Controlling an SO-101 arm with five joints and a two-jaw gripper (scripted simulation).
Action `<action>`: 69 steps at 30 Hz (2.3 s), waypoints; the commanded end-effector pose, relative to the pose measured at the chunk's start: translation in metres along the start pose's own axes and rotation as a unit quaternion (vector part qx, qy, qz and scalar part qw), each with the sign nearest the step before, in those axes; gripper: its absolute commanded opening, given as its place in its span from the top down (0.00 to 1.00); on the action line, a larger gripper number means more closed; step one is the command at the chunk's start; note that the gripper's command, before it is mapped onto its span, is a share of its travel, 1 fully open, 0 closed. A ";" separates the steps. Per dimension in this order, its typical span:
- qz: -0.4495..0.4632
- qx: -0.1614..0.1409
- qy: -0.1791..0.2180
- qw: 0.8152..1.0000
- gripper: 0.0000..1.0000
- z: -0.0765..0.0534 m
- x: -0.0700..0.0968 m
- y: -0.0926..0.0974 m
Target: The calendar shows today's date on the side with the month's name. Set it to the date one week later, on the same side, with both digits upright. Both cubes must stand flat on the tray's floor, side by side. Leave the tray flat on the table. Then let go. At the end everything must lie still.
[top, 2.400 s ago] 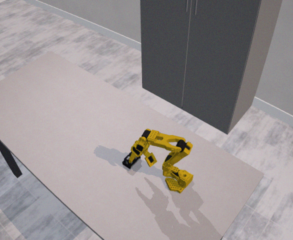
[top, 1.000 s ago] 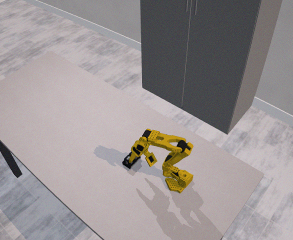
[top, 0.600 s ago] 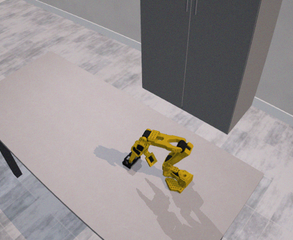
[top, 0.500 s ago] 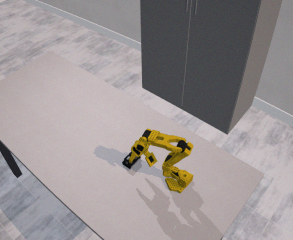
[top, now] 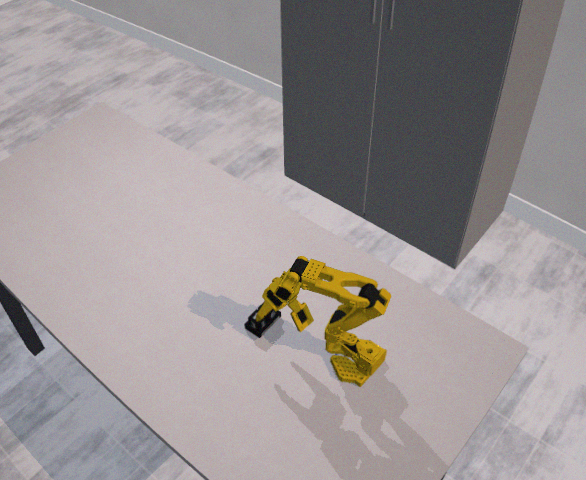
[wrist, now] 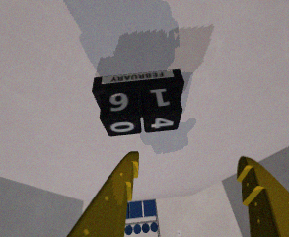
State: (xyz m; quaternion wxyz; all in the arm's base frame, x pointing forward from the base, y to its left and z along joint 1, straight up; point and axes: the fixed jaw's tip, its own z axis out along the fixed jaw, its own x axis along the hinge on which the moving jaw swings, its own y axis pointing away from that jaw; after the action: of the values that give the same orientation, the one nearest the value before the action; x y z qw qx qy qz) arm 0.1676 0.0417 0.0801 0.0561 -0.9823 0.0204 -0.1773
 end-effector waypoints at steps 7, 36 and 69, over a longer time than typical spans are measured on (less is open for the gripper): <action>-0.007 0.040 0.112 0.993 0.67 -0.031 0.016 -0.007; 0.056 0.075 0.185 0.978 0.65 -0.058 0.024 -0.008; 0.584 0.059 0.074 0.806 0.65 -0.059 0.032 0.001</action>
State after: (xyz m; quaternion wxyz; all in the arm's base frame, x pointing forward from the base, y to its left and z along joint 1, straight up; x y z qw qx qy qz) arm 0.1731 0.0332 0.1368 0.1916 -0.7970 0.5409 -0.1883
